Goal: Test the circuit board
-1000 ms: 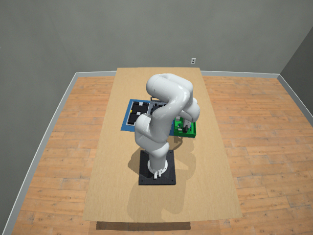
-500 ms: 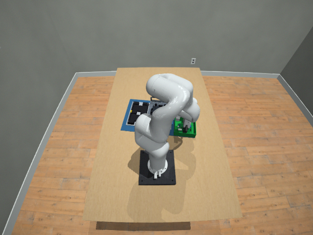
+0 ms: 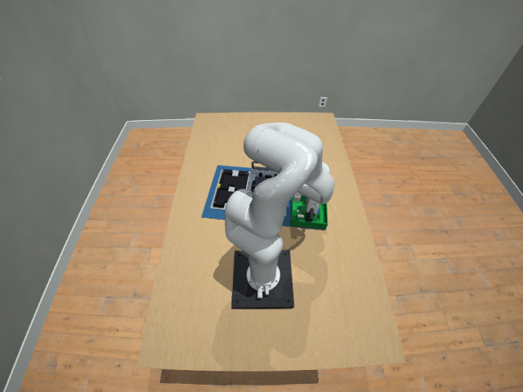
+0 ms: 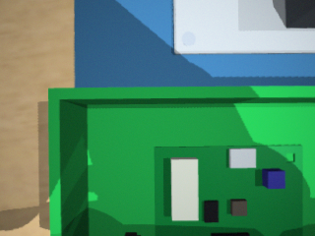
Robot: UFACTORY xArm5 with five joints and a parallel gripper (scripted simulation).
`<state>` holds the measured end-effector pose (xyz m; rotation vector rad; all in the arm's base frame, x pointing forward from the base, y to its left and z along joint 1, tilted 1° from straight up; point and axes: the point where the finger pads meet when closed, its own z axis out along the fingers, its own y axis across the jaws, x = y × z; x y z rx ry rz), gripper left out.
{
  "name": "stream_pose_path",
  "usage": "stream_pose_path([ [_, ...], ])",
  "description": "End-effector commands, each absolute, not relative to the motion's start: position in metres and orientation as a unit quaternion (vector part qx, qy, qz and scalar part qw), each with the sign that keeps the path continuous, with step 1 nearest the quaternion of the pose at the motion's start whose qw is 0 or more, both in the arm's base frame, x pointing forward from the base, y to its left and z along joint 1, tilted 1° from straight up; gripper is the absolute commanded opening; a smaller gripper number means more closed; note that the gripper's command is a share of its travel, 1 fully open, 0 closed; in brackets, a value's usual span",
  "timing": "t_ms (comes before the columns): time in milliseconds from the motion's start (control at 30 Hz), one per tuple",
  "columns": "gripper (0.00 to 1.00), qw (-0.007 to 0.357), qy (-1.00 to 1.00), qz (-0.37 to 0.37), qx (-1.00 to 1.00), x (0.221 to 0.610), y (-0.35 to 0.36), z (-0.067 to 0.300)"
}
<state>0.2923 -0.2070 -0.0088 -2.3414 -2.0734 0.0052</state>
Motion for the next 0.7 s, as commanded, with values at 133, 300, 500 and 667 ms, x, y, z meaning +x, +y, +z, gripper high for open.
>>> stream_pose_path([
  [133, 1.0, 0.006, -0.663, 0.001, -0.749, 0.293, -0.208, 0.009],
  [300, 1.0, 0.006, -0.663, 0.001, -0.749, 0.294, -0.208, 0.039],
  [500, 1.0, 0.006, -0.663, 0.001, -0.749, 0.294, -0.209, 0.067],
  [667, 1.0, 0.006, -0.663, 0.001, -0.749, 0.294, -0.209, 0.101],
])
